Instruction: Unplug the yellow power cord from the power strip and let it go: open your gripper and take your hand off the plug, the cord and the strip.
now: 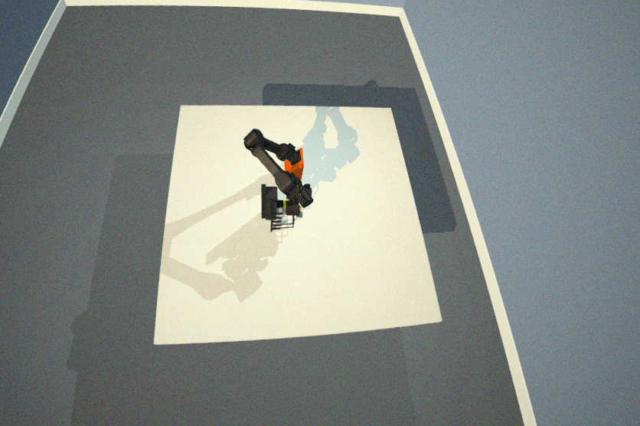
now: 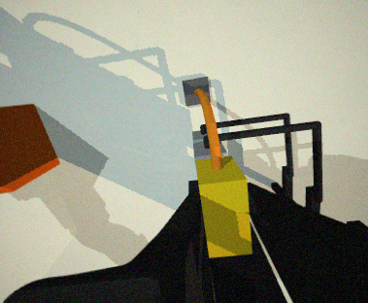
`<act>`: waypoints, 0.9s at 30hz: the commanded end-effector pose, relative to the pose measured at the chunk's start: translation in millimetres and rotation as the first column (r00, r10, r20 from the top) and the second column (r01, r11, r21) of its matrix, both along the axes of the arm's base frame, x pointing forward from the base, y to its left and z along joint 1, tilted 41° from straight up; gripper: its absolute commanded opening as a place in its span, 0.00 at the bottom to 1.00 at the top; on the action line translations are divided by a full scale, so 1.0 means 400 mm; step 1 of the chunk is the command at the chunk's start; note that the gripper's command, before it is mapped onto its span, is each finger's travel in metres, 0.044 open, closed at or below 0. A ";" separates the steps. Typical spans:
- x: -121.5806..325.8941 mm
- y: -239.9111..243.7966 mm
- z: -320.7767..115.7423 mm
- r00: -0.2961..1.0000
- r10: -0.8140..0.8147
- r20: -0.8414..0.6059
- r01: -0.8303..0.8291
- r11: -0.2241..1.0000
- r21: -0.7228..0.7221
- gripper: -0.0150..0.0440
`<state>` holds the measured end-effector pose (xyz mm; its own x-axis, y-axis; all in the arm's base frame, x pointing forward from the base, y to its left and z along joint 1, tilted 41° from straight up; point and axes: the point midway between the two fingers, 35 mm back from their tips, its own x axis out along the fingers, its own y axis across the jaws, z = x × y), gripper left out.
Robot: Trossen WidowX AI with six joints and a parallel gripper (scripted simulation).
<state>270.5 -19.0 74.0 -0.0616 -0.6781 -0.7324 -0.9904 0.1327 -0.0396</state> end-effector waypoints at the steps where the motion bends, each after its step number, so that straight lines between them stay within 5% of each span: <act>1: 0.009 0.046 -0.027 1.000 0.013 0.004 -0.014 0.999 0.039 0.25; 18: 0.014 0.104 -0.065 1.000 0.015 0.003 -0.015 0.999 0.040 0.25; 27: 0.008 0.086 -0.060 1.000 0.016 0.002 -0.016 0.999 0.036 0.65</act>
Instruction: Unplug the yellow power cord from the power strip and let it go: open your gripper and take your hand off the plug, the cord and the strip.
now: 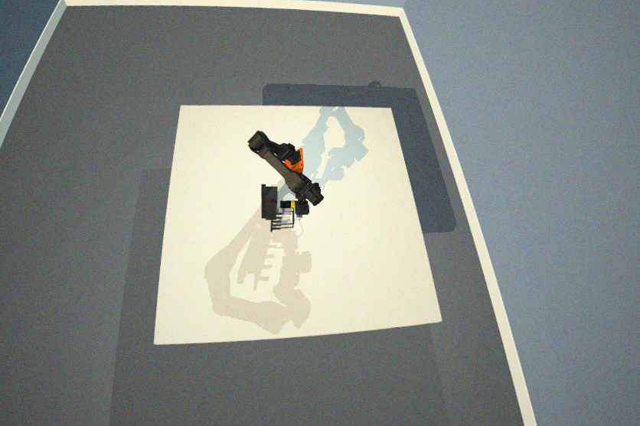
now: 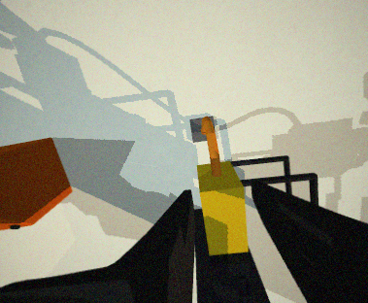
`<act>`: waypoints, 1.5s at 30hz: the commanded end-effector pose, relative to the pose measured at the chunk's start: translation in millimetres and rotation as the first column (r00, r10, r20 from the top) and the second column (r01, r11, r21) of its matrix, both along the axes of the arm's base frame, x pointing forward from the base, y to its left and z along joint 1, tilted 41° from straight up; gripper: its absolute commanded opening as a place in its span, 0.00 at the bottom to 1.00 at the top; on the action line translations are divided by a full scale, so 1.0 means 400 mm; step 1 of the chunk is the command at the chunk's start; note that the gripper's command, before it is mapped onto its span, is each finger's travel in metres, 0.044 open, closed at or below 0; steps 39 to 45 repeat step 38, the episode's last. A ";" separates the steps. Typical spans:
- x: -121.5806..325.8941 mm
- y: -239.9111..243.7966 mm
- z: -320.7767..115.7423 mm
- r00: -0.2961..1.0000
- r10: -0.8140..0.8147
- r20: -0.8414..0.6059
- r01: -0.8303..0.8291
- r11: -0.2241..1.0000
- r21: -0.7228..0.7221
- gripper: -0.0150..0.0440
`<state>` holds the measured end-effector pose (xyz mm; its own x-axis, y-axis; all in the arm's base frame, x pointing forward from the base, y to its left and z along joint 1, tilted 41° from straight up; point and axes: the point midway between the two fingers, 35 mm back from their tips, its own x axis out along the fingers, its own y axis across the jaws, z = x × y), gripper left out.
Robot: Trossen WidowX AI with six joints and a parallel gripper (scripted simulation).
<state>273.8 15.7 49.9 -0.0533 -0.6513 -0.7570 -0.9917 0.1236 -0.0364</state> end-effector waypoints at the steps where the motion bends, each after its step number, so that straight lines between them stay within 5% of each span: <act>1: 0.000 0.000 0.000 1.000 0.005 0.000 -0.005 1.000 -0.001 0.70; 8: 0.011 0.047 -0.025 1.000 0.006 0.001 -0.006 1.000 0.002 1.00; 13: 0.019 0.133 -0.075 1.000 0.005 0.001 -0.005 1.000 0.002 1.00; 45: 0.019 0.133 -0.075 1.000 0.005 0.001 -0.005 1.000 0.002 1.00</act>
